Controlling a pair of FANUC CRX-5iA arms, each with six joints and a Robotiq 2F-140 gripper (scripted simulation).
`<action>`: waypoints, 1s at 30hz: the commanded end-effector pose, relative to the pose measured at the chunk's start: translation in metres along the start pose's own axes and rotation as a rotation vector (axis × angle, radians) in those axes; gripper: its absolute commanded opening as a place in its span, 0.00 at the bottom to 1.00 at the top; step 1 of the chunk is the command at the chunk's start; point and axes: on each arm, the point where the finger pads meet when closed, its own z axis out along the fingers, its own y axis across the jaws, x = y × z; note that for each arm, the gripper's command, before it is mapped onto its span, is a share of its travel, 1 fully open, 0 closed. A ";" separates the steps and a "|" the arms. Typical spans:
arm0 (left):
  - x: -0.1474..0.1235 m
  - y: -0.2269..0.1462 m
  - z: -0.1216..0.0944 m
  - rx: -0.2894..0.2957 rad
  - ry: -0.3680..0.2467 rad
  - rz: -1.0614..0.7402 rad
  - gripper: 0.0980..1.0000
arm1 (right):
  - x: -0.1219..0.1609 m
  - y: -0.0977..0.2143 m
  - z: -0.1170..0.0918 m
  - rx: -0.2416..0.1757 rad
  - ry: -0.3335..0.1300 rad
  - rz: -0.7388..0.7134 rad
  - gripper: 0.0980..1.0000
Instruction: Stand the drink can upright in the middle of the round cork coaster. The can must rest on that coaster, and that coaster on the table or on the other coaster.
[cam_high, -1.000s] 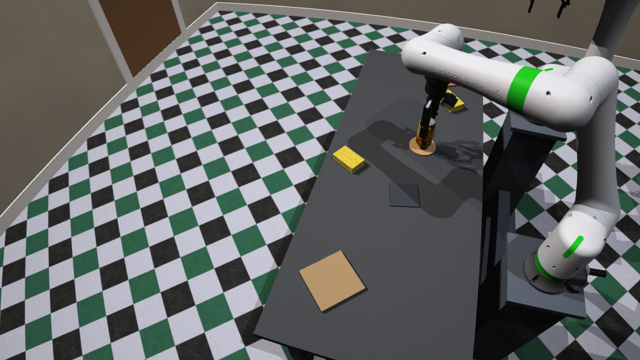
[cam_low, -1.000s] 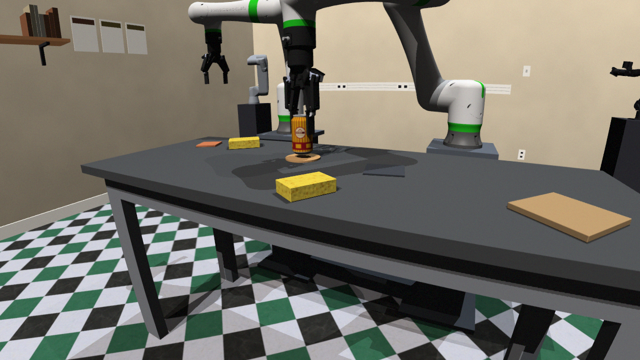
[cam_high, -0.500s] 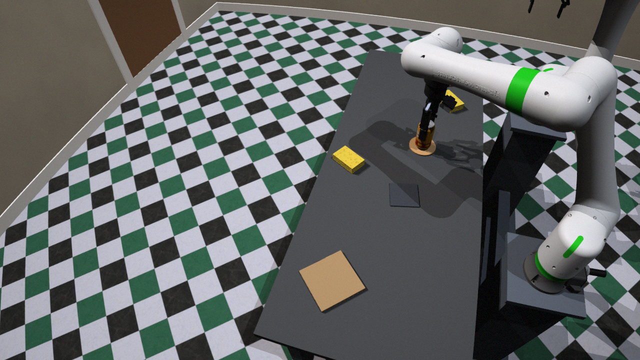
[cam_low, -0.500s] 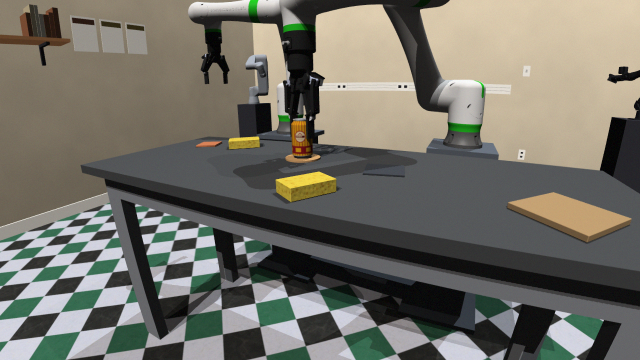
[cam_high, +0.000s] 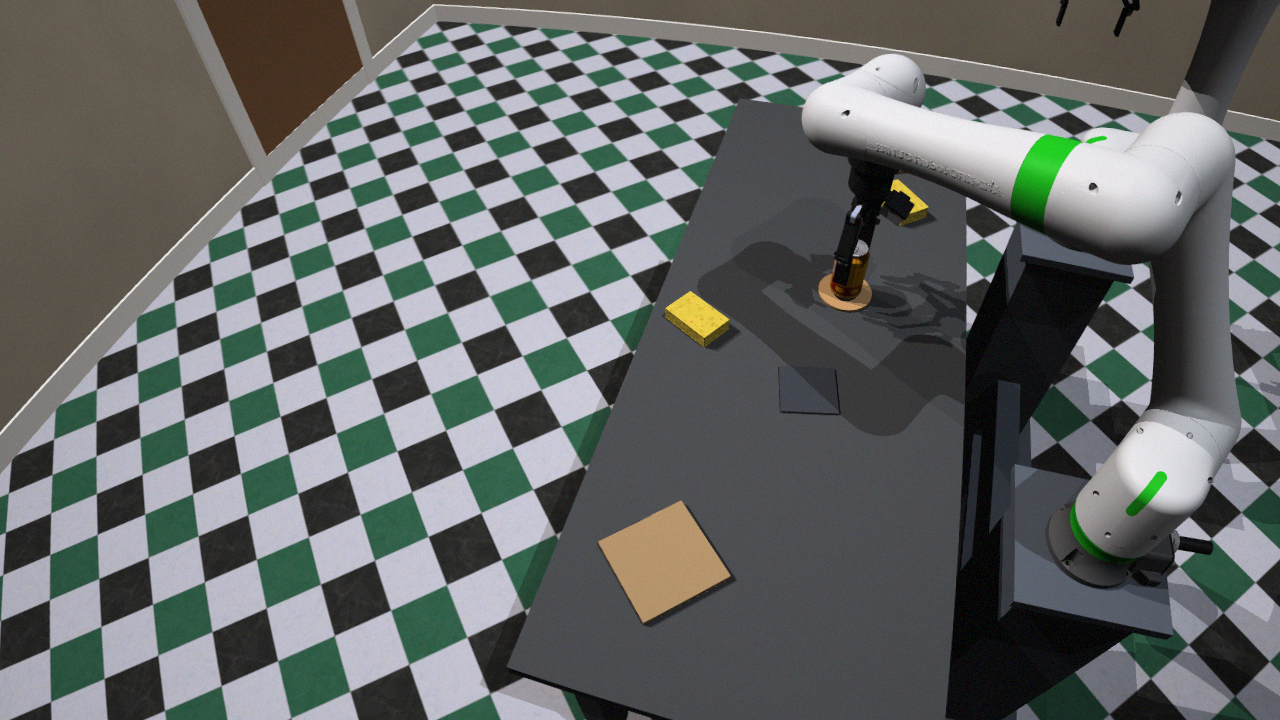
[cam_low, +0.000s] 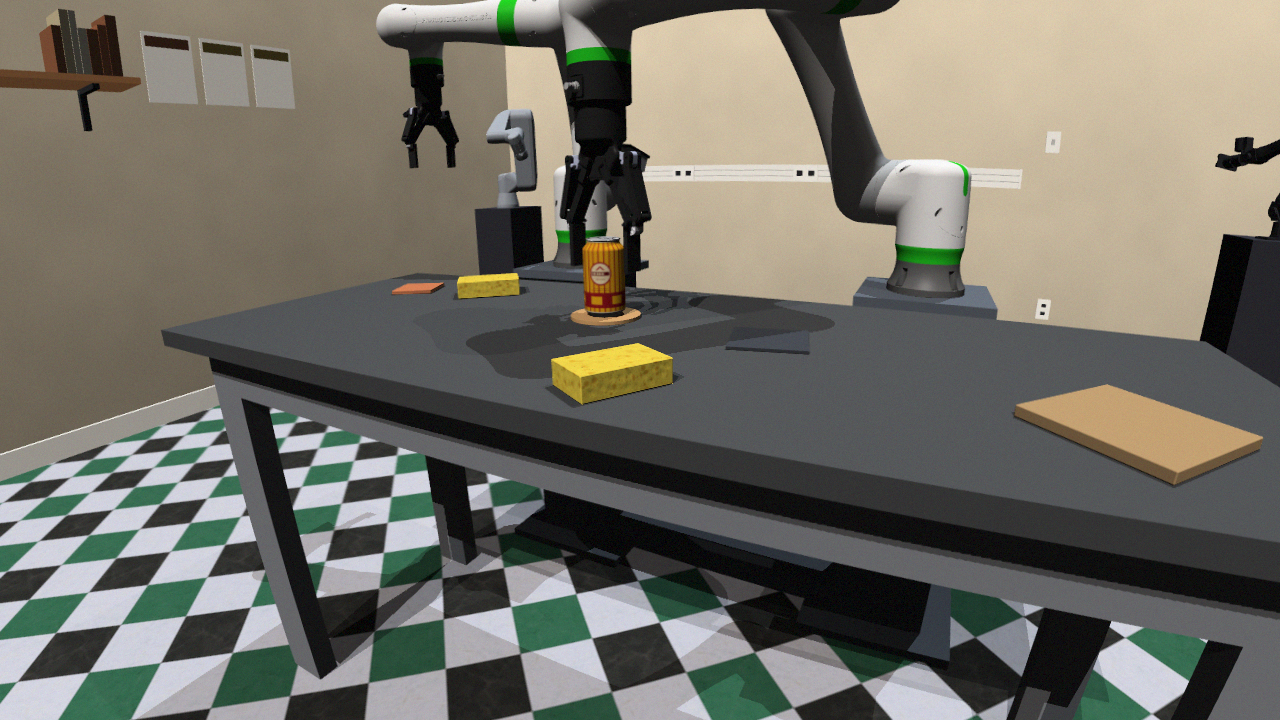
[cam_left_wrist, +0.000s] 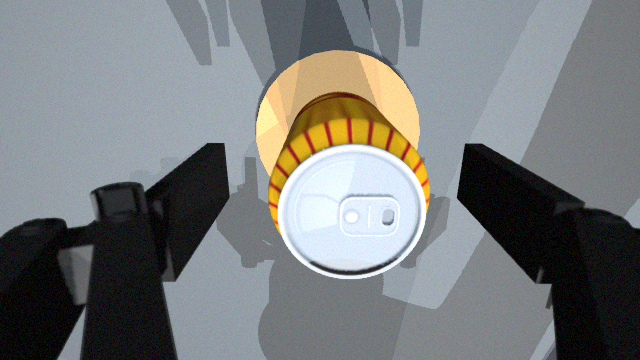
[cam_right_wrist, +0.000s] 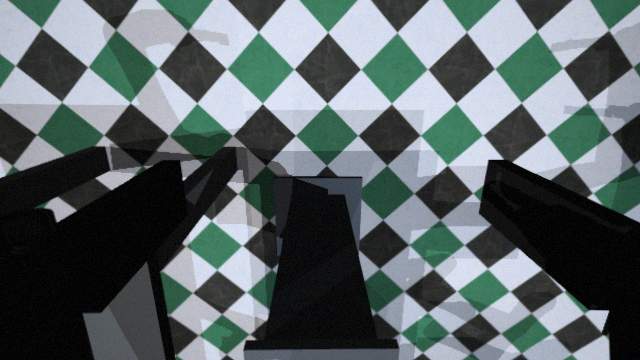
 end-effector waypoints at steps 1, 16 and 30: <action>0.000 0.000 -0.001 0.001 -0.002 0.000 1.00 | 0.000 0.000 -0.001 0.000 0.002 0.000 1.00; 0.002 0.000 -0.093 0.002 -0.002 0.000 1.00 | 0.000 0.000 -0.001 0.000 0.002 0.000 1.00; 0.002 0.001 -0.100 0.002 -0.002 0.000 1.00 | 0.000 0.000 -0.001 0.000 0.002 0.000 1.00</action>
